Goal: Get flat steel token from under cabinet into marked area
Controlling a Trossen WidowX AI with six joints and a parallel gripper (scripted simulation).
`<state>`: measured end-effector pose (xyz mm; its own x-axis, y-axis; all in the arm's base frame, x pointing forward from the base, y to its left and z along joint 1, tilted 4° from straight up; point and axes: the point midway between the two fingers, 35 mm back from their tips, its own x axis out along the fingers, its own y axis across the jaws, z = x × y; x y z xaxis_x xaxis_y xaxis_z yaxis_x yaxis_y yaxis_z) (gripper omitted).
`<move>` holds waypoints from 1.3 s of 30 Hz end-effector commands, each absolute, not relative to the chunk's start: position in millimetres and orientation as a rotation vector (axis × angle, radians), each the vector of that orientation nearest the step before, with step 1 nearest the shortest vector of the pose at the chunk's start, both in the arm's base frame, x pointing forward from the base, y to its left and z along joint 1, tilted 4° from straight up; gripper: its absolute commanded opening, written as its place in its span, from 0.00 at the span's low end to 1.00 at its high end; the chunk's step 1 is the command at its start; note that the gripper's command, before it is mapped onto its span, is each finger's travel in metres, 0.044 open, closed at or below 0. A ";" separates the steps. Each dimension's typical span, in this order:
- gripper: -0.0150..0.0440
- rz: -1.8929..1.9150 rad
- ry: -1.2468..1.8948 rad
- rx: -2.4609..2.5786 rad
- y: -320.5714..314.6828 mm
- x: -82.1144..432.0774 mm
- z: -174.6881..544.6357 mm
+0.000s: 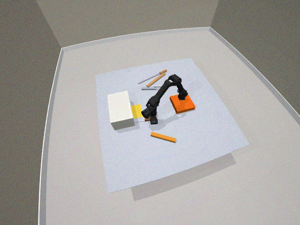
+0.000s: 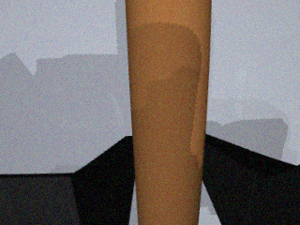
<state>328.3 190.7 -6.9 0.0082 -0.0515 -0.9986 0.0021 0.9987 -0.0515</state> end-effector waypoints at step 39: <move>0.25 -0.040 1.558 -0.036 189.8 372.1 -5.3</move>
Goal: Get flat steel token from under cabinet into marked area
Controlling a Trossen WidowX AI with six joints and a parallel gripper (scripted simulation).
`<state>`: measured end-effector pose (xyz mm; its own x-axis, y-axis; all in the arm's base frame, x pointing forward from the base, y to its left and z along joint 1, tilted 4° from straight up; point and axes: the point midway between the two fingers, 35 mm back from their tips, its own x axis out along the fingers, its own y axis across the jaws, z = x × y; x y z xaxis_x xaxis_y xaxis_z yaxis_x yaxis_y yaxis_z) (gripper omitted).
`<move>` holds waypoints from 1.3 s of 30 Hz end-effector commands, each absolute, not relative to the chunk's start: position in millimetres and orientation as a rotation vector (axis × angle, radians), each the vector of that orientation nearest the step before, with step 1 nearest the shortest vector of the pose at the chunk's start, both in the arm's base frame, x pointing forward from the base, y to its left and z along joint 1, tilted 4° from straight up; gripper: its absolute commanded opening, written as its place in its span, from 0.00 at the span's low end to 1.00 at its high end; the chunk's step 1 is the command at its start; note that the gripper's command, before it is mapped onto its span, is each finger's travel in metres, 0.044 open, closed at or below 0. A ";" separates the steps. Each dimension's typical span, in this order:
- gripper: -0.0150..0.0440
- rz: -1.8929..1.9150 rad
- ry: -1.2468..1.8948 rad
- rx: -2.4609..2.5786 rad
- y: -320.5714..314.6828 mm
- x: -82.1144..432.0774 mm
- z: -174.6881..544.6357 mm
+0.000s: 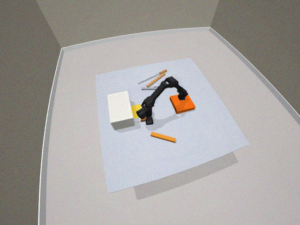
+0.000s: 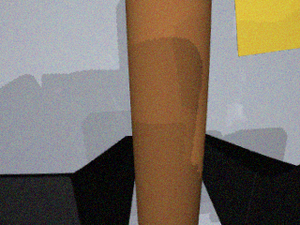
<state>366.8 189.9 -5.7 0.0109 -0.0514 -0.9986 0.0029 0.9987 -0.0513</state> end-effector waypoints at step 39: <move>0.25 -0.042 1.557 -0.038 163.4 382.5 -4.4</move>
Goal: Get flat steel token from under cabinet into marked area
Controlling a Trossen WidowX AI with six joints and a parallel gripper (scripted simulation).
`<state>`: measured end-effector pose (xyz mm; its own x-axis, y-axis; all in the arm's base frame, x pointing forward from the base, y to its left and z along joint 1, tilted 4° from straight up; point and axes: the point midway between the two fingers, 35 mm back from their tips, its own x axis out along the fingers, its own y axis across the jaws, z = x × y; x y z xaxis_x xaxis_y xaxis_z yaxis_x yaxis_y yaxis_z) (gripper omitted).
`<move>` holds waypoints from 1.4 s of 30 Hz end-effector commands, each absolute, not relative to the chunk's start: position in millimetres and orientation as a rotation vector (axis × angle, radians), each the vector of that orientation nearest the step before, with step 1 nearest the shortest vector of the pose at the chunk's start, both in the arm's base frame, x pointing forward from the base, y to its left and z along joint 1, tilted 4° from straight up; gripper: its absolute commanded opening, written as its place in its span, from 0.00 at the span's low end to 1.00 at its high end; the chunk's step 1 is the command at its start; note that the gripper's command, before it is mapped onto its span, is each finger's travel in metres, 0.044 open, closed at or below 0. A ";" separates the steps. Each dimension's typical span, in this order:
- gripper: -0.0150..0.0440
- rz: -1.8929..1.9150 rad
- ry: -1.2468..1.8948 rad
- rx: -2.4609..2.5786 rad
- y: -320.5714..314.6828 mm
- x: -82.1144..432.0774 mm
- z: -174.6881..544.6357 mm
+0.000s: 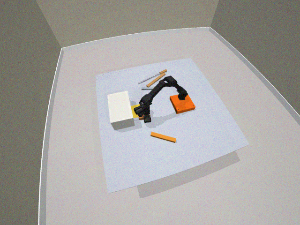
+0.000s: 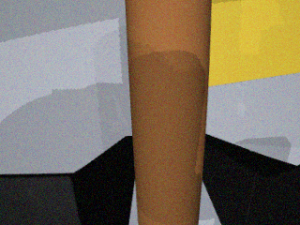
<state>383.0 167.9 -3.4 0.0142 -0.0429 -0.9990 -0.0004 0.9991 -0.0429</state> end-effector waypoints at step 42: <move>0.25 -0.042 1.560 -0.038 165.9 345.6 -5.6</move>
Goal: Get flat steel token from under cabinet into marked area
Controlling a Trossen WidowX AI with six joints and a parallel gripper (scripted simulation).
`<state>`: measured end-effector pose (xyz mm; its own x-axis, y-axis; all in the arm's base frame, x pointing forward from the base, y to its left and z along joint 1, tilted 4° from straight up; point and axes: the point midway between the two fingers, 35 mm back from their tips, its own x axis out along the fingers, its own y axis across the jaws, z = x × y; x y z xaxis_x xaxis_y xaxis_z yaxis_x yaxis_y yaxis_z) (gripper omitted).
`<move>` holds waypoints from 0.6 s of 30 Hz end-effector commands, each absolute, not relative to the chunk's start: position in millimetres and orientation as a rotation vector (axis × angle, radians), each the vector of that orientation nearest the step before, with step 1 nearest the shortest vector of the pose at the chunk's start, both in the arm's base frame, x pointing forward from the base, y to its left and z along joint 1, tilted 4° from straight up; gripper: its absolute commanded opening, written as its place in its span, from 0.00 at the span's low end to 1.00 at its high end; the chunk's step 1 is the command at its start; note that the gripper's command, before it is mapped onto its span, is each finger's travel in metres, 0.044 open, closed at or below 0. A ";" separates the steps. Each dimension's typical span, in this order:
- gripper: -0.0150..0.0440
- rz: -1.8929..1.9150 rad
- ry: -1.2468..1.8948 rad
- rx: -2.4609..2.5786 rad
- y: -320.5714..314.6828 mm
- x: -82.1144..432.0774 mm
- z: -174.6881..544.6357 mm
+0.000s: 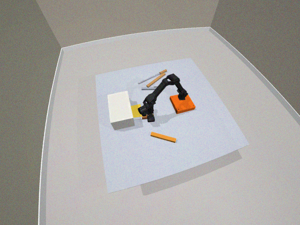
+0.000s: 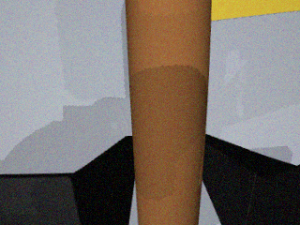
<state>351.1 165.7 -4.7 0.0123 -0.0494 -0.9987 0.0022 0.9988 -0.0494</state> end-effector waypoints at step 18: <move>0.25 -0.042 1.562 -0.038 166.5 326.7 -6.2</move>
<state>332.7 166.3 -5.3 0.0109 -0.0494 -0.9987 0.0026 0.9988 -0.0494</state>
